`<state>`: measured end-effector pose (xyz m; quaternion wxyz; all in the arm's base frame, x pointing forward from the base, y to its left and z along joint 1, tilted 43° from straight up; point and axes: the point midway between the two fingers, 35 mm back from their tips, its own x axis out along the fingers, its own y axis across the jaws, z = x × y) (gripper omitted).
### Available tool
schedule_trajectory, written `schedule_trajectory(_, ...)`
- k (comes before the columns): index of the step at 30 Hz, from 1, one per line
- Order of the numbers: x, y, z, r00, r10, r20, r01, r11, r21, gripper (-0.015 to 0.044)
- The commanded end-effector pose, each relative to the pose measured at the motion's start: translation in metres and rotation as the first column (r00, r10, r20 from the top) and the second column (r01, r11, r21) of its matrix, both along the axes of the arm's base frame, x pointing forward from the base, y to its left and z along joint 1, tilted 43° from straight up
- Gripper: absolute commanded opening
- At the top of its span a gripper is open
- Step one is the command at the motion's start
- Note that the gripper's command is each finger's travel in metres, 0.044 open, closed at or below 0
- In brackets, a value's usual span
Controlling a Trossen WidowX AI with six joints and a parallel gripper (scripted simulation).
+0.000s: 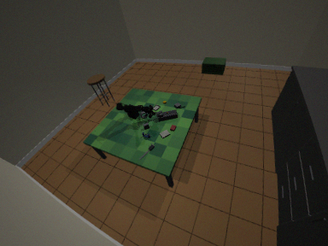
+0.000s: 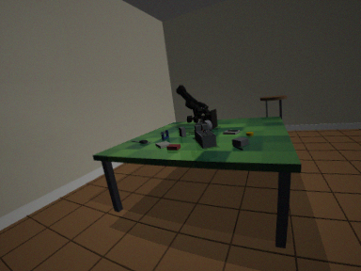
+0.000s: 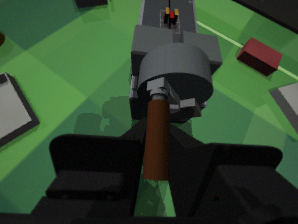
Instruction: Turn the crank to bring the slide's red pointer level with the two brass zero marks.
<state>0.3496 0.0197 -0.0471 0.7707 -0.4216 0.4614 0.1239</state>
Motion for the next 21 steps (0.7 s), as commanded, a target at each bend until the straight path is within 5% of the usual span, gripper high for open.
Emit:
schedule_trajectory(1, 0.0000, 0.0000, 0.0000, 1.000, 0.000, 0.000, 0.000, 1.000, 0.000, 0.0000)
schedule_trajectory(9, 0.0000, 0.0000, 0.0000, 1.000, 0.000, 0.000, 0.000, 1.000, 0.000, 0.0000)
schedule_trajectory(21, 0.0000, 0.0000, 0.0000, 1.000, 0.000, 0.000, 0.000, 1.000, 0.000, 0.0315)
